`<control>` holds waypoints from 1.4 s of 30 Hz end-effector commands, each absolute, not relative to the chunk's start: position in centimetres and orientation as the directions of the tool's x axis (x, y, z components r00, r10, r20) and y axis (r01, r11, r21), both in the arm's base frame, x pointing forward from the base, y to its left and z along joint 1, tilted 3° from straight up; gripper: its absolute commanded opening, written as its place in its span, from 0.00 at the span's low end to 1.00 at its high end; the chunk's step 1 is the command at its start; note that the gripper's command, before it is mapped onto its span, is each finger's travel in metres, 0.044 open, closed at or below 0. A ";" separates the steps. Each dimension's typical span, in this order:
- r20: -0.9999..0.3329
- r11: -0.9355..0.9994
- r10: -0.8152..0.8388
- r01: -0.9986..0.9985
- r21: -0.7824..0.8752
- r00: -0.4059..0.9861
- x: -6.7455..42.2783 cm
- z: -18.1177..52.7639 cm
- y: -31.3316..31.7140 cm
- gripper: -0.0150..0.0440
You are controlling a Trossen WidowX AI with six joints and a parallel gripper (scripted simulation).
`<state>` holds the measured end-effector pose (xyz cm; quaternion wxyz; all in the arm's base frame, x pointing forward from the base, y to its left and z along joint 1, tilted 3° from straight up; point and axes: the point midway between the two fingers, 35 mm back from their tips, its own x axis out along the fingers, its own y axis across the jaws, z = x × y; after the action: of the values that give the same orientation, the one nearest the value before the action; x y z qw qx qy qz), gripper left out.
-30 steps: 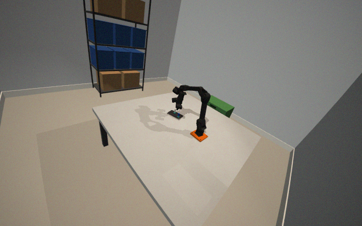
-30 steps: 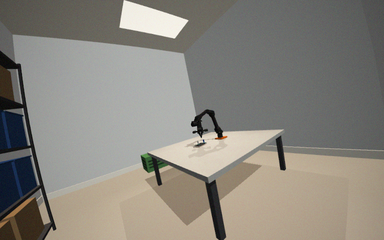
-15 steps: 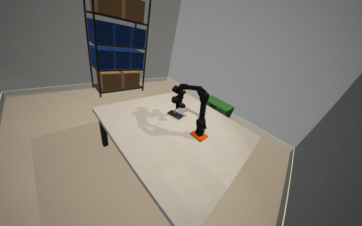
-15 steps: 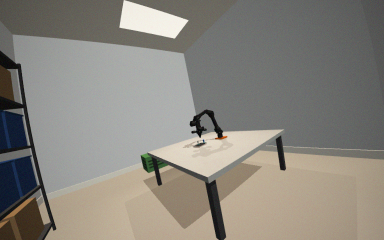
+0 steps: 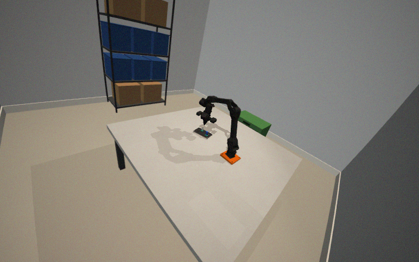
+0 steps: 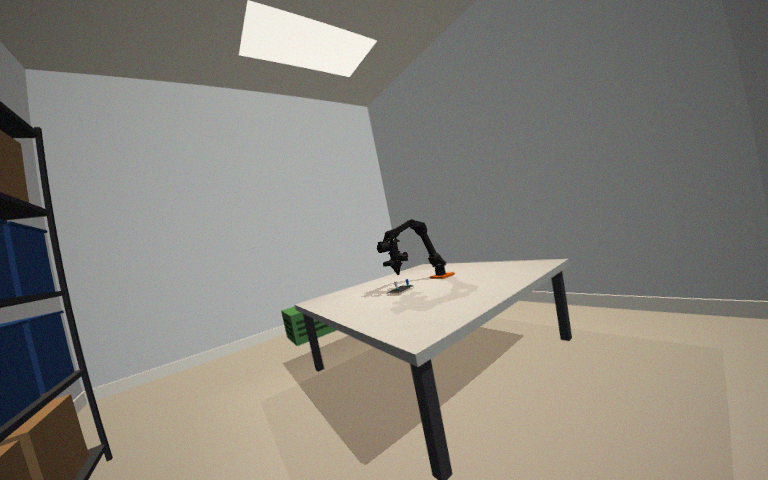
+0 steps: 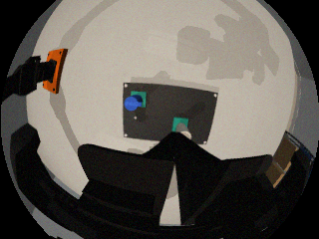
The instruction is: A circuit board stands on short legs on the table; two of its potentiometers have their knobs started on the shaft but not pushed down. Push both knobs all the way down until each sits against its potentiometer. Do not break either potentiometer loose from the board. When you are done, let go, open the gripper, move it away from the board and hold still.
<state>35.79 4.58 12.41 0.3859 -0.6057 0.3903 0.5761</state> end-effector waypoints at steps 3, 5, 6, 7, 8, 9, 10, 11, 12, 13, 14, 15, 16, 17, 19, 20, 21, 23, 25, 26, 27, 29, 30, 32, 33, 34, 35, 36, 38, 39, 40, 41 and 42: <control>-0.999 -0.579 -0.034 -0.815 0.000 0.024 36.4 12.5 4.4 0.25; -0.999 -0.634 -0.035 -0.773 0.004 0.023 36.5 12.6 4.3 0.25; -0.999 -0.660 -0.035 -0.751 0.006 0.022 36.6 12.6 4.3 0.25; -0.999 -0.686 -0.036 -0.728 0.009 0.022 36.7 12.7 4.2 0.25; -0.999 -0.711 -0.036 -0.703 0.011 0.022 36.8 12.7 4.2 0.25; -0.999 -0.735 -0.037 -0.678 0.013 0.021 36.8 12.8 4.2 0.25; -0.999 -0.758 -0.037 -0.652 0.015 0.021 36.9 12.8 4.2 0.25; -0.999 -0.780 -0.038 -0.626 0.017 0.020 37.0 12.8 4.1 0.25; -0.999 -0.801 -0.038 -0.598 0.019 0.020 37.1 12.9 4.1 0.25; -0.999 -0.821 -0.038 -0.570 0.021 0.019 37.1 12.9 4.1 0.25; -0.999 -0.841 -0.039 -0.541 0.023 0.019 37.2 12.9 4.1 0.25; -0.999 -0.859 -0.039 -0.512 0.024 0.018 37.3 13.0 4.0 0.25; -0.999 -0.876 -0.040 -0.482 0.026 0.018 37.3 13.0 4.0 0.25; -0.999 -0.892 -0.040 -0.451 0.028 0.017 37.4 13.0 4.0 0.25; -0.999 -0.921 -0.041 -0.388 0.032 0.016 37.6 13.1 3.9 0.25; -0.999 -0.934 -0.042 -0.356 0.033 0.016 37.6 13.2 3.9 0.25; -0.999 -0.946 -0.042 -0.323 0.035 0.015 37.7 13.2 3.9 0.25; -0.999 -0.966 -0.043 -0.256 0.038 0.014 37.8 13.3 3.8 0.25; -0.999 -0.981 -0.044 -0.189 0.041 0.013 38.0 13.3 3.7 0.25; -0.999 -0.987 -0.044 -0.155 0.042 0.013 38.0 13.4 3.7 0.25; -0.999 -0.992 -0.045 -0.120 0.043 0.012 38.1 13.4 3.7 0.25; -0.999 -0.996 -0.045 -0.074 0.044 0.011 38.2 13.4 3.6 0.25; -0.999 -0.997 -0.045 -0.068 0.044 0.011 38.2 13.4 3.6 0.25; -0.999 -0.997 -0.045 -0.068 0.044 0.011 38.2 13.4 3.6 0.25; -0.999 -0.997 -0.045 -0.068 0.044 0.011 38.2 13.4 3.6 0.25; -0.999 -0.997 -0.045 -0.068 0.044 0.011 38.2 13.4 3.6 0.25; -0.999 -0.997 -0.045 -0.068 0.044 0.011 38.2 13.3 3.6 0.25; -0.999 -0.997 -0.045 -0.068 0.044 0.011 38.2 12.8 3.6 0.25; -0.999 -0.997 -0.045 -0.068 0.044 0.011 38.2 11.6 3.6 0.25; -0.999 -0.997 -0.045 -0.068 0.045 0.011 38.2 11.5 3.5 0.25; -0.999 -0.997 -0.045 -0.068 0.045 0.011 38.2 11.5 3.5 0.25; -0.999 -0.997 -0.045 -0.068 0.045 0.011 38.2 11.5 3.5 0.25; -0.999 -0.997 -0.045 -0.068 0.045 0.011 38.2 11.5 3.5 0.25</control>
<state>38.22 3.61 12.01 0.0112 -0.7121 0.0406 0.7008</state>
